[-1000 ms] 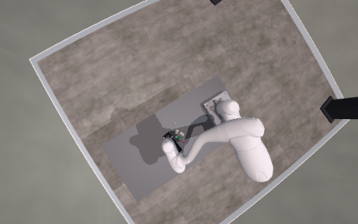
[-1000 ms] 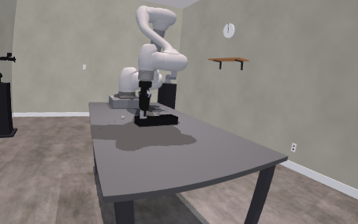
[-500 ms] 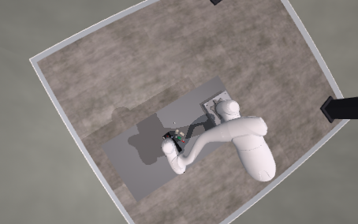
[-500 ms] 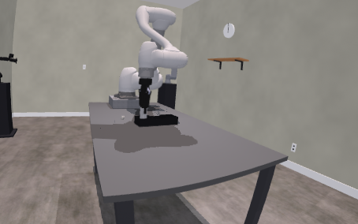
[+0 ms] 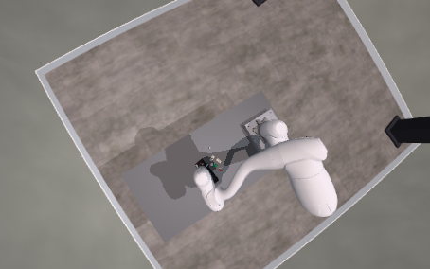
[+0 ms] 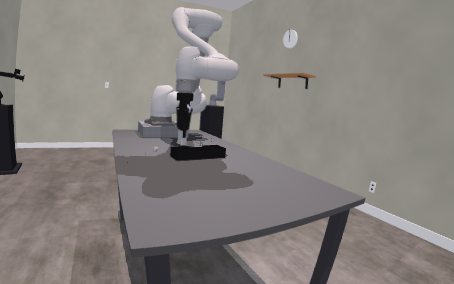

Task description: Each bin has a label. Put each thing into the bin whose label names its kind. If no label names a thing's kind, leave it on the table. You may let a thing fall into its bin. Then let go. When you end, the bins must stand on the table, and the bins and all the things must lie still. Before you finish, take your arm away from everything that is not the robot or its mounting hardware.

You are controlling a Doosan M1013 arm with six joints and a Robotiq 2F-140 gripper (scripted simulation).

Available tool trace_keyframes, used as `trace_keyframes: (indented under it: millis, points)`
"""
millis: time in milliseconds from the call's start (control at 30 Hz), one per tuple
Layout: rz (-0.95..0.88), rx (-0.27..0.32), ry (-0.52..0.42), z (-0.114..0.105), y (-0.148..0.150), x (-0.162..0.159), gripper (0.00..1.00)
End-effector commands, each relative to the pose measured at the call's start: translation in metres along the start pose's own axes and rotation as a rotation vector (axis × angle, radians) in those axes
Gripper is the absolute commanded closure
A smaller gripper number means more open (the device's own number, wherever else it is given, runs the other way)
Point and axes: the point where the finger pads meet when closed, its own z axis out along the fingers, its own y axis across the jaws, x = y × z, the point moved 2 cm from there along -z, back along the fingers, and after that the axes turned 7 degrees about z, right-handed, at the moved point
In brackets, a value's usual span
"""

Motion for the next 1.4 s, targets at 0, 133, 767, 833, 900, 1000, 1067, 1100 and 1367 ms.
trace_keyframes:
  millis: [0, 133, 767, 833, 900, 1000, 1067, 1100, 1367]
  points:
    - [0.0, 0.0, 0.0, -0.006, 0.0, 0.0, 0.85]
    - [0.0, 0.0, 0.0, -0.006, 0.0, 0.0, 0.85]
    - [-0.418, 0.0, 0.0, -0.009, 0.076, -0.089, 0.85]
    - [-0.418, 0.0, 0.0, -0.009, 0.087, -0.101, 0.85]
    - [-0.418, 0.0, 0.0, -0.01, 0.097, -0.114, 0.85]
    - [-0.418, 0.0, 0.0, -0.01, 0.114, -0.133, 0.85]
    - [-0.418, 0.0, 0.0, -0.01, 0.119, -0.14, 0.85]
    - [-0.418, 0.0, 0.0, -0.01, 0.12, -0.141, 0.85]
    - [-0.418, 0.0, 0.0, -0.01, 0.12, -0.141, 0.85]
